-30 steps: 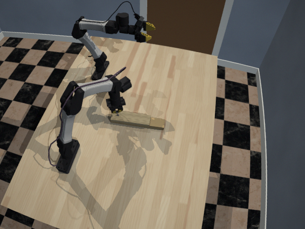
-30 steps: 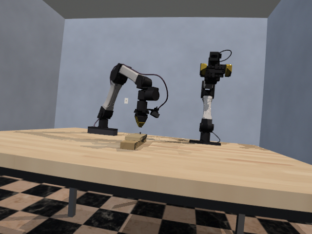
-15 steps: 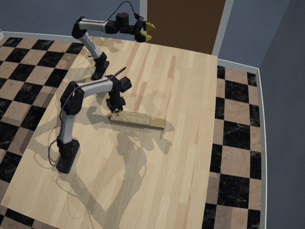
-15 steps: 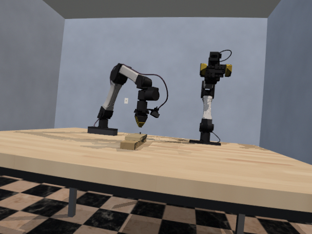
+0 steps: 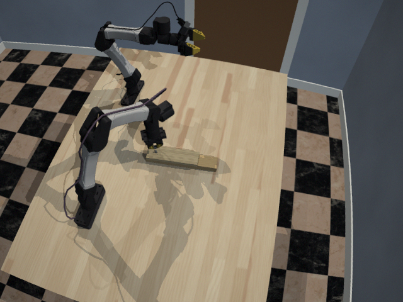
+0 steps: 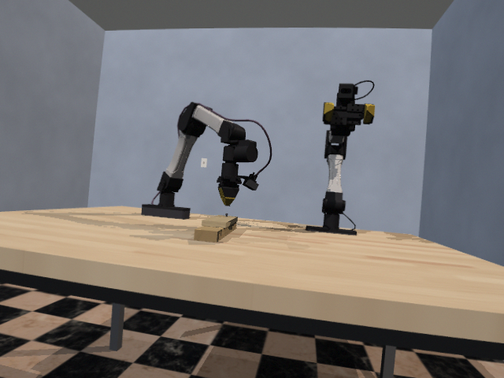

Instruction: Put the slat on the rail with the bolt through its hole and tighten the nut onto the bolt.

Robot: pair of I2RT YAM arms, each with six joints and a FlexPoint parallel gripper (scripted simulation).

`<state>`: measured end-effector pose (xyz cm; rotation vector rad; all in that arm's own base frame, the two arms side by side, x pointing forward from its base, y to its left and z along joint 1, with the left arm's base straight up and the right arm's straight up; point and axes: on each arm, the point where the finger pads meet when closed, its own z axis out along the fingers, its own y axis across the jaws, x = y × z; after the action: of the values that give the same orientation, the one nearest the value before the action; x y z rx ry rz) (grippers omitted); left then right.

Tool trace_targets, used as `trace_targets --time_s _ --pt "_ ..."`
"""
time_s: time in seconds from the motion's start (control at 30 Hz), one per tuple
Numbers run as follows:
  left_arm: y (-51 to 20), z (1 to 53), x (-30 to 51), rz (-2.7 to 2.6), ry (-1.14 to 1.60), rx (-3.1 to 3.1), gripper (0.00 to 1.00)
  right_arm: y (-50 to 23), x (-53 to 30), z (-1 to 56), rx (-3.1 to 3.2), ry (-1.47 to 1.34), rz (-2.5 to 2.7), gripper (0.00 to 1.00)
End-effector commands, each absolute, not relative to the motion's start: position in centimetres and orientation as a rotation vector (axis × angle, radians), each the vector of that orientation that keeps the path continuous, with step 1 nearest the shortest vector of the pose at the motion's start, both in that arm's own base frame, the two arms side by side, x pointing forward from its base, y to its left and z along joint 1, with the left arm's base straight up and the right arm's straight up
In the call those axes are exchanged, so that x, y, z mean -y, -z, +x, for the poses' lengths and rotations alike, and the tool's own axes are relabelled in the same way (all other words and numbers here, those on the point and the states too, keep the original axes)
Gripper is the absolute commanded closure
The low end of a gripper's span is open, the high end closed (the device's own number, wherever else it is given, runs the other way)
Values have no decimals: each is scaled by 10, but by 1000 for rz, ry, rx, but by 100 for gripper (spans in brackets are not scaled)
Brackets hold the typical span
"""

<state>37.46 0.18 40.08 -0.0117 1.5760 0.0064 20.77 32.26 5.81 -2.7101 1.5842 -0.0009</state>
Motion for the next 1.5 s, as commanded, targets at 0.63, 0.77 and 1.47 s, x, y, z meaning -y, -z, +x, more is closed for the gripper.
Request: trace_targets --time_s 0.63,0.77,1.47 --pt "-407 374 0 0 0 -1558 0 -39 -323 209 -1595 0 -2699 86" --pt "-407 374 0 0 0 -1558 0 -37 -323 209 -1595 0 -2699 86" --pt "-407 374 0 0 0 -1558 0 -25 -322 209 -1596 0 -2700 86"
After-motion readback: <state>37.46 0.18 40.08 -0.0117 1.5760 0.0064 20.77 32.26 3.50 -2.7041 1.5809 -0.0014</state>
